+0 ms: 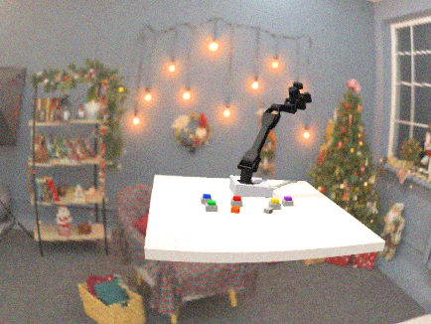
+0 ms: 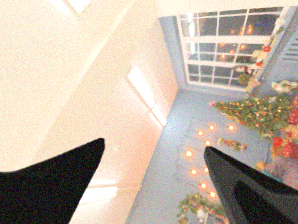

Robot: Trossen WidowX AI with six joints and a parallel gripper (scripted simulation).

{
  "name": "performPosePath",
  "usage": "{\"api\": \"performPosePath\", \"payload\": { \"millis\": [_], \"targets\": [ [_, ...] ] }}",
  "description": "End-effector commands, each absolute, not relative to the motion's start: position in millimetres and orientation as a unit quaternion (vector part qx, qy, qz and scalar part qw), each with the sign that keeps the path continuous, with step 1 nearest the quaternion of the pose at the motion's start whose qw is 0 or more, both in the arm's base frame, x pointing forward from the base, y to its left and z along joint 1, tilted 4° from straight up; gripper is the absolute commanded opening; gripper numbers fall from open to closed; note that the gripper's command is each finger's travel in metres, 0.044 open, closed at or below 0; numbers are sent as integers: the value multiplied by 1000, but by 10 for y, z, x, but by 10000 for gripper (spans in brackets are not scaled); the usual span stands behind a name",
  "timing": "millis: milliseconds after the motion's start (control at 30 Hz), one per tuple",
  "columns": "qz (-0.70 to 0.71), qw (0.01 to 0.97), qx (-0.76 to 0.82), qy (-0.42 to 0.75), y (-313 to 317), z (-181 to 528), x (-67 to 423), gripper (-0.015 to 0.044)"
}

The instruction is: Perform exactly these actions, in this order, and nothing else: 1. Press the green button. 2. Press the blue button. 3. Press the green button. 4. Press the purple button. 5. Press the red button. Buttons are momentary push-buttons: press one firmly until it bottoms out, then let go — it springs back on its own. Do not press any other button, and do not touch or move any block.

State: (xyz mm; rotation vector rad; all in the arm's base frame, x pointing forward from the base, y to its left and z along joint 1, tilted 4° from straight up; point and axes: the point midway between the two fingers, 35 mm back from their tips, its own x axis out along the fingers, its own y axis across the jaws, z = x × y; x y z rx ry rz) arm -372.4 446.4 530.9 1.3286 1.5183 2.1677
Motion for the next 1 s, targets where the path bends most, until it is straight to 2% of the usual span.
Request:
{"api": "performPosePath", "payload": {
  "millis": [0,267,500,733,967],
  "targets": [
    [735,184,449,473,4955,5119,-3197,400],
    [716,388,427,393,5787,4658,-1736,400],
    [664,547,383,337,6093,4233,-293,400],
    [587,681,321,298,5978,3798,1172,400],
    [490,787,248,281,5453,3358,2544,400]
  ]
}}
